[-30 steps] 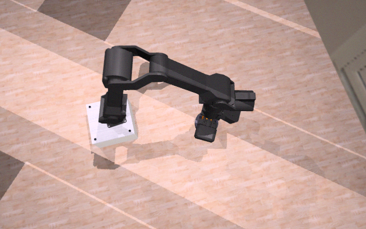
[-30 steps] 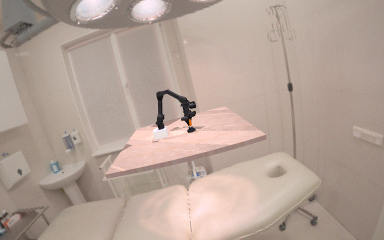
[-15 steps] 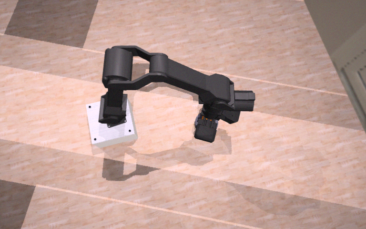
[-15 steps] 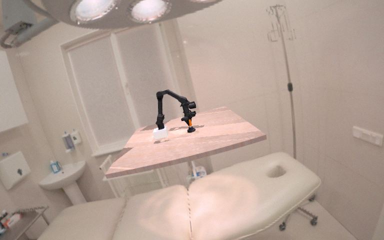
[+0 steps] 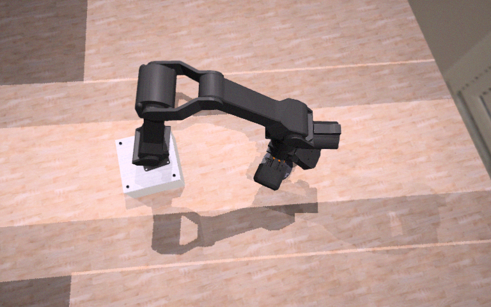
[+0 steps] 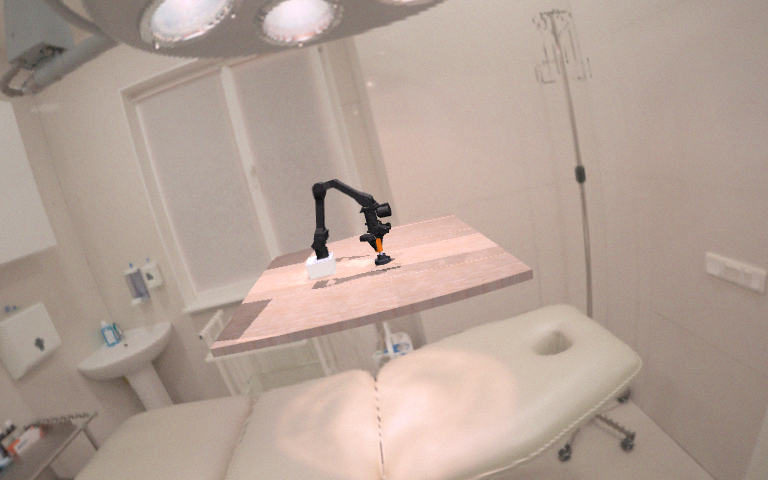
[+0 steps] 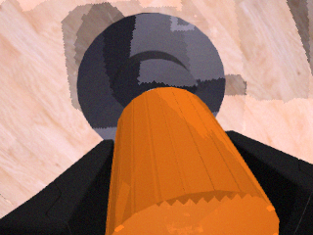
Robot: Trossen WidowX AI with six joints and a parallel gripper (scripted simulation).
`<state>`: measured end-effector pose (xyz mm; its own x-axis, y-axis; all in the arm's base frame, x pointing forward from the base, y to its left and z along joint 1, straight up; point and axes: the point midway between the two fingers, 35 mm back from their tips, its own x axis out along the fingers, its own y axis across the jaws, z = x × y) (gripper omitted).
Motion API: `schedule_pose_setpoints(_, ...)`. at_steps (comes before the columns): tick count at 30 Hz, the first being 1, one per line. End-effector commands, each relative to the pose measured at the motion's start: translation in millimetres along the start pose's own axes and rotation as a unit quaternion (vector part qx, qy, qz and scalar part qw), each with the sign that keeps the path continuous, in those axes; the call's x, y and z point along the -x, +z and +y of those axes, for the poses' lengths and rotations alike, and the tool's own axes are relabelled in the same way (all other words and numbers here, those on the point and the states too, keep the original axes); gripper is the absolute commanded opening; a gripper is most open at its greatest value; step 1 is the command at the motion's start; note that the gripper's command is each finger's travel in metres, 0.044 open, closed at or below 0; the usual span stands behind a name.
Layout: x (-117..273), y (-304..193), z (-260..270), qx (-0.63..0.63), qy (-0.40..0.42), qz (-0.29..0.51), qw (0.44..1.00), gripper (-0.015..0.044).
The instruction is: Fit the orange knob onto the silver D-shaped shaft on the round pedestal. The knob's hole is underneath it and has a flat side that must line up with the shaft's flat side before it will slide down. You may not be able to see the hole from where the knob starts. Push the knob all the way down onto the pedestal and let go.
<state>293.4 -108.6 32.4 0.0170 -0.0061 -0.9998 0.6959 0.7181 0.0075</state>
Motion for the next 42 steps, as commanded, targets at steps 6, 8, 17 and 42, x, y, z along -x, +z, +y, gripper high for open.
schedule_pose_setpoints(6, 2.5, 3.8, 1.7, -0.026, 0.002, -0.004, 1.0, 0.0)
schedule_pose_setpoints(8, 1.6, 5.1, 2.3, -0.026, 0.002, -0.004, 1.0, 0.0)
schedule_pose_setpoints(17, -1.2, 5.5, 2.5, -0.026, 0.002, -0.004, 1.0, 0.0)
schedule_pose_setpoints(42, 3.1, 0.9, 0.4, -0.089, 0.002, -0.004, 0.996, 0.0)
